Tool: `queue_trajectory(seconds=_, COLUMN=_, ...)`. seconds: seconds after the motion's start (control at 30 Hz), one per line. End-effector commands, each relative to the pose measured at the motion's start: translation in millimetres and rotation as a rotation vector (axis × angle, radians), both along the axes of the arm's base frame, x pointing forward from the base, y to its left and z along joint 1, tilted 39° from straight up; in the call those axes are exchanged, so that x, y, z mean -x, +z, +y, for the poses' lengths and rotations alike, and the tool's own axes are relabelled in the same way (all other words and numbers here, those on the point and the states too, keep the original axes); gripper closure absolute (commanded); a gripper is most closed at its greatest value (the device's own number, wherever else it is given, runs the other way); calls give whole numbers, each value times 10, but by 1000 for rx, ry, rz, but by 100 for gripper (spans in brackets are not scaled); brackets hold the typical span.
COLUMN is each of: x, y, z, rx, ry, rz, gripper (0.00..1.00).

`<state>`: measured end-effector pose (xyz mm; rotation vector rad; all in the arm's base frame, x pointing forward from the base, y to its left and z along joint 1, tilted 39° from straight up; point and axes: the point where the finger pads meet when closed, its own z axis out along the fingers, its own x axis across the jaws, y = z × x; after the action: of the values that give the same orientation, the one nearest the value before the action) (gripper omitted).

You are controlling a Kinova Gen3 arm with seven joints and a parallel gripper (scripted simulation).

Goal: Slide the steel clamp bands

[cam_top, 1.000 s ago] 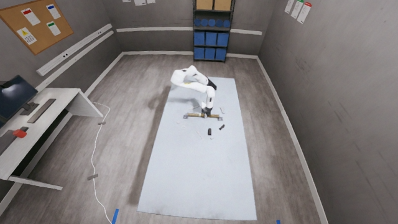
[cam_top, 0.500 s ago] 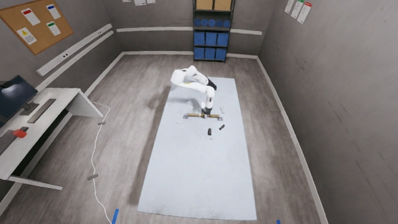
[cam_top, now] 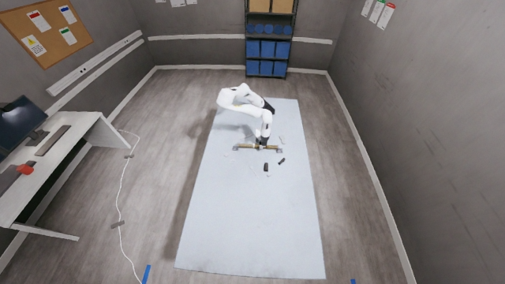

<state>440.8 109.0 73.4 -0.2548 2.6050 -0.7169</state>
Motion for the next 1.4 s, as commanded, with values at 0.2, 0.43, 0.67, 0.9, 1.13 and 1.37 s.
queue_trajectory(seconds=0.2, x=-1, y=5, z=8, rx=-1, ry=1, rz=-1, gripper=0)
queue_trajectory(seconds=0.43, x=-1, y=5, z=8, rx=-1, ry=1, rz=-1, gripper=0)
queue_trajectory(seconds=0.67, x=29, y=57, z=38, rx=-1, ry=1, rz=-1, gripper=0)
queue_trajectory(seconds=0.9, x=168, y=299, z=176, rx=-1, ry=1, rz=-1, gripper=0)
queue_trajectory(seconds=1.13, x=267, y=471, z=274, rx=-1, ry=1, rz=-1, gripper=0)
queue_trajectory(seconds=1.37, x=267, y=471, z=275, rx=-1, ry=1, rz=-1, gripper=0)
